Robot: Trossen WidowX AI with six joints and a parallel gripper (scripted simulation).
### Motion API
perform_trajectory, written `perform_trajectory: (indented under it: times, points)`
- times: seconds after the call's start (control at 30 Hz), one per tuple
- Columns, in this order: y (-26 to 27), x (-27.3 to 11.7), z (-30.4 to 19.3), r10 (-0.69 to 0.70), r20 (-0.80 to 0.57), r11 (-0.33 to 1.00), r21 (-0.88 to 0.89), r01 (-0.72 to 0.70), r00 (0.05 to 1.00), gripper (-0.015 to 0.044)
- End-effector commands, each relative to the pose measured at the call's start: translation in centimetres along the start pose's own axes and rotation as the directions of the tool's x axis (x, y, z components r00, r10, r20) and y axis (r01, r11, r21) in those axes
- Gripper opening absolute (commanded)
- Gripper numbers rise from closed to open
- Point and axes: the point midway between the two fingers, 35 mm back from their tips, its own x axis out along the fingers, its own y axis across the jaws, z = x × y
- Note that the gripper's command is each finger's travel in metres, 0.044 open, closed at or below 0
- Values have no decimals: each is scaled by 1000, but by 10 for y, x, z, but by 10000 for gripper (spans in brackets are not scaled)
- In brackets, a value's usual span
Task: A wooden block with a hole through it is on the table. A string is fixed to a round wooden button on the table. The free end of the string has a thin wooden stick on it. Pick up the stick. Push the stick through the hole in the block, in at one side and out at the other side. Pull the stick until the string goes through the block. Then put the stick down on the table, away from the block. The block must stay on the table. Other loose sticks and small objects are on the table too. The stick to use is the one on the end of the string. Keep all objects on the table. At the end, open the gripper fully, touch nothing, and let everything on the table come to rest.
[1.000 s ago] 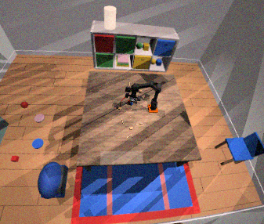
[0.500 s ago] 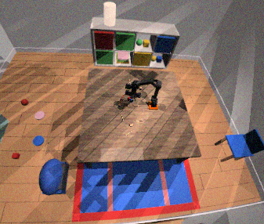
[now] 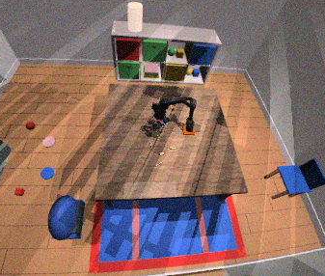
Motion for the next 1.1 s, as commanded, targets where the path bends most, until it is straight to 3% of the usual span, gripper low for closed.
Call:
perform_trajectory:
  times: [0.0,0.2,0.37,1.07]
  points:
    - [-11,-3,19,-8,4,865,502,5,1000,0]
    - [-19,-2,36,-9,5,466,885,0,1000,0]
    - [-25,-1,49,-10,6,84,996,-5,1000,0]
    - [-26,6,49,-11,6,69,998,-5,1000,0]
